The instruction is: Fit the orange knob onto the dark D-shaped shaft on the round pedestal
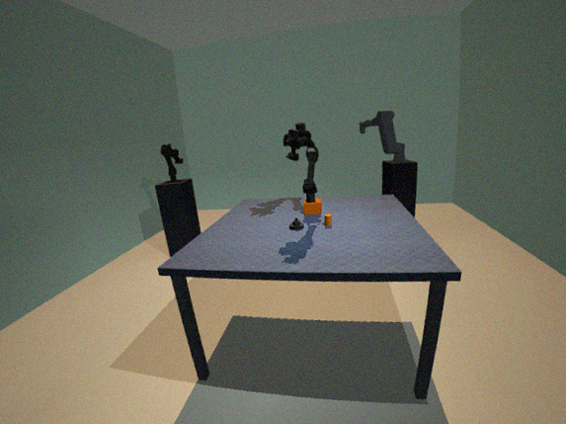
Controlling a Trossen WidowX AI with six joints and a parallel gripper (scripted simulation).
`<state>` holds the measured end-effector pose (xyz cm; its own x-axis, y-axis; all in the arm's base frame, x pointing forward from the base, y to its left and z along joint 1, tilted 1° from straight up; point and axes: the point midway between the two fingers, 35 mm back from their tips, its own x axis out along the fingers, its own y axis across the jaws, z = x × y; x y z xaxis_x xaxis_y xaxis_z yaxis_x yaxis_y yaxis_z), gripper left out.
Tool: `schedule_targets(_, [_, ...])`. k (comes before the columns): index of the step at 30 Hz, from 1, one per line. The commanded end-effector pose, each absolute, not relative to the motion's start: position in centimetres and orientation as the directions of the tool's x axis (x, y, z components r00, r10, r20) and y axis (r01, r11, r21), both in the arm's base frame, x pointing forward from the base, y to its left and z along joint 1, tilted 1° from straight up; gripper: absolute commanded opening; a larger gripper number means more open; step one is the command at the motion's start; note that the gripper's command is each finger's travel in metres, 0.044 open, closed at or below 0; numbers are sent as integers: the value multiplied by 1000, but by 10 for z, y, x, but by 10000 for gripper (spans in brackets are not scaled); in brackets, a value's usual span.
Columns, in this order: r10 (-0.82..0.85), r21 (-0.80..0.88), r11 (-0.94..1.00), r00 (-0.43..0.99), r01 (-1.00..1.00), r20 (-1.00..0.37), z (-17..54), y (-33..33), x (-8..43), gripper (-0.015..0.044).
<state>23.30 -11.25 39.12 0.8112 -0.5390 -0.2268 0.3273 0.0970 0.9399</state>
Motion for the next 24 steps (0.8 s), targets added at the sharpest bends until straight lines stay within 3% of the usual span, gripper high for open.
schedule_targets(1, [-399,807,233,810,542,-429,339,-88,276,440])
schedule_targets(6, [-240,586,447,722,675,-649,273,-49,309,440])
schedule_targets(10, [-124,382,642,581,665,-804,216,-12,320,440])
schedule_targets(20, [-2,14,971,66,240,-998,94,76,289,440])
schedule_targets(24, [-3,3,979,30,202,-1000,88,81,284,440])
